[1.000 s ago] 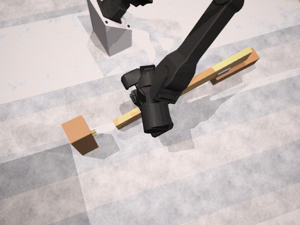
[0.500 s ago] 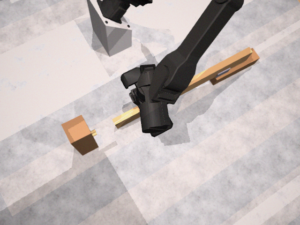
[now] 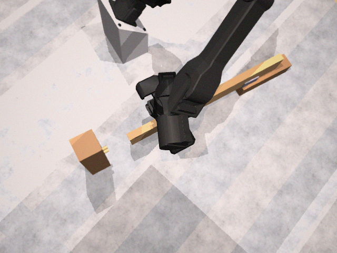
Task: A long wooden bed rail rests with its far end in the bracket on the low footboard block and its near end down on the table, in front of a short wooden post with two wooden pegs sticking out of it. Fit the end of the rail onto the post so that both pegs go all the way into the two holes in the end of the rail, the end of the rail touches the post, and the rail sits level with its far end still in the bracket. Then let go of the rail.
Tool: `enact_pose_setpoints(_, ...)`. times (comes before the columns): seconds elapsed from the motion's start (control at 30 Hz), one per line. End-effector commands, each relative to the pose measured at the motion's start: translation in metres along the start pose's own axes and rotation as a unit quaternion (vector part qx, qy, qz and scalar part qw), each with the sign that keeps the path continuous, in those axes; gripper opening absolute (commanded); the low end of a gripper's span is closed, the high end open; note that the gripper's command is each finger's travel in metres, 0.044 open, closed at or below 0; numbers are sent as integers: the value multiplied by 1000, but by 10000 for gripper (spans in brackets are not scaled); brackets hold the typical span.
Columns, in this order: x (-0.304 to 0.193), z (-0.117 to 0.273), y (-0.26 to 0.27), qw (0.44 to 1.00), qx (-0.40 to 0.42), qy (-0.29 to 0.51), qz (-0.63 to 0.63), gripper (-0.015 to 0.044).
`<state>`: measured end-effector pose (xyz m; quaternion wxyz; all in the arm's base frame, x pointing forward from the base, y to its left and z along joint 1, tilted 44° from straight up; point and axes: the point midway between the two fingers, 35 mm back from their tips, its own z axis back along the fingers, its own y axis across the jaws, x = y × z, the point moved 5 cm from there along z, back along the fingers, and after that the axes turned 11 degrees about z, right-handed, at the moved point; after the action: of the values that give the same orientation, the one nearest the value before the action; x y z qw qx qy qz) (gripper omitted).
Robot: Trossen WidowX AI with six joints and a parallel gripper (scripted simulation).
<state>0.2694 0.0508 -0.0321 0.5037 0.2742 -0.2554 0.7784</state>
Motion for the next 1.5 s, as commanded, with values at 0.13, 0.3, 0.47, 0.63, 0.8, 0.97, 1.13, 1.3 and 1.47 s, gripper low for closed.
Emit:
enact_pose_setpoints(0.13,0,9,-5,1000,-8,2,3,0)
enact_pose_setpoints(0.3,0,11,-6,1000,-8,2,3,0)
enact_pose_setpoints(0.47,0,14,-6,1000,-8,2,3,0)
enact_pose_setpoints(0.63,0,16,-5,1000,-8,2,3,0)
enact_pose_setpoints(0.8,0,19,-5,1000,-8,2,3,0)
enact_pose_setpoints(0.97,0,21,-5,1000,-8,2,3,0)
enact_pose_setpoints(1.13,0,24,-5,1000,-8,2,3,0)
enact_pose_setpoints(1.3,0,26,-5,1000,-8,2,3,0)
enact_pose_setpoints(1.47,0,26,-5,1000,-8,2,3,0)
